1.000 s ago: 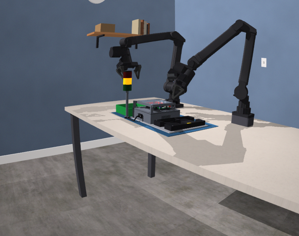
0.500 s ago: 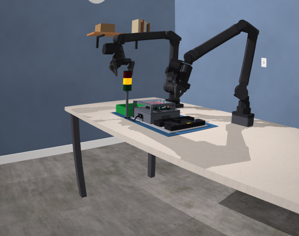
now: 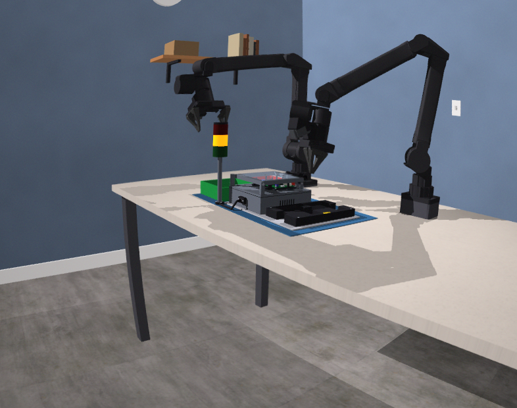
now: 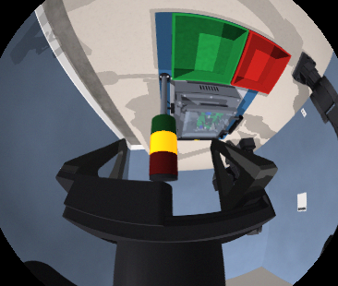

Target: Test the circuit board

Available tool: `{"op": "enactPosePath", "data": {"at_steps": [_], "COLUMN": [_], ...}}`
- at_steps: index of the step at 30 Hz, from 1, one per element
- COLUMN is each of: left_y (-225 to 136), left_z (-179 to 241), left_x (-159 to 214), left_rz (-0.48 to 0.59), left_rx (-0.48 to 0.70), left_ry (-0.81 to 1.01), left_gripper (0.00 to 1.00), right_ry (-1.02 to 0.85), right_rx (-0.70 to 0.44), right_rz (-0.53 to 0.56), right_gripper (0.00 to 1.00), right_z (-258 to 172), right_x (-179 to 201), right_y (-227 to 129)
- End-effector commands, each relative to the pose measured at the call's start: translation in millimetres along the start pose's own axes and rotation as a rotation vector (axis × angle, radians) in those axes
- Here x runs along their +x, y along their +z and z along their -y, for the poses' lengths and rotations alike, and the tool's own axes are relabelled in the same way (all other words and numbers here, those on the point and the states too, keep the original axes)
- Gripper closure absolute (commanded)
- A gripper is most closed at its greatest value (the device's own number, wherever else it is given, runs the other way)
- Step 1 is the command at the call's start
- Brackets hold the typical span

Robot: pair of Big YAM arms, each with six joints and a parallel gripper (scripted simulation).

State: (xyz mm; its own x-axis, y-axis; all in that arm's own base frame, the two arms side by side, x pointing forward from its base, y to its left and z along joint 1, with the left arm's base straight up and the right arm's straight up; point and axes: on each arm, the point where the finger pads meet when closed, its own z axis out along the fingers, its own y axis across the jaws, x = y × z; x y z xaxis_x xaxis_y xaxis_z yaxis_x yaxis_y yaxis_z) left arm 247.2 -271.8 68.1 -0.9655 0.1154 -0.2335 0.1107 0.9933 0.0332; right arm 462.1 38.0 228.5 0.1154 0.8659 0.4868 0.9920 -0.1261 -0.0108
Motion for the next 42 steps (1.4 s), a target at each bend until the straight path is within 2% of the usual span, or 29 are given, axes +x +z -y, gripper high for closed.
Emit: {"op": "enactPosePath", "data": {"at_steps": [1, 9, 10, 42], "left_y": [-24.7, -24.7, -14.3, -14.3], "left_z": [19.8, 19.8, 13.1, 13.1], "left_x": [-26.1, -26.1, -16.8, -16.8], "left_rz": [0.051, 0.051, 0.032, 0.032], "left_rx": [0.054, 0.054, 0.033, 0.033], "left_ry": [-0.036, -0.036, -0.031, -0.031], "left_gripper": [1.0, 1.0, 1.0, 1.0], "right_ry": [-0.01, -0.012, -0.012, -0.012], "right_rx": [-0.013, -0.019, -0.019, -0.019], "right_rz": [-0.003, -0.002, -0.002, -0.002], "right_gripper": [0.0, 0.0, 0.0, 0.0], "right_z": [-16.1, -9.8, -9.8, -9.8], "right_x": [12.4, 6.6, 6.6, 6.6], "right_y": [-6.0, -7.2, -7.2, -7.2]}}
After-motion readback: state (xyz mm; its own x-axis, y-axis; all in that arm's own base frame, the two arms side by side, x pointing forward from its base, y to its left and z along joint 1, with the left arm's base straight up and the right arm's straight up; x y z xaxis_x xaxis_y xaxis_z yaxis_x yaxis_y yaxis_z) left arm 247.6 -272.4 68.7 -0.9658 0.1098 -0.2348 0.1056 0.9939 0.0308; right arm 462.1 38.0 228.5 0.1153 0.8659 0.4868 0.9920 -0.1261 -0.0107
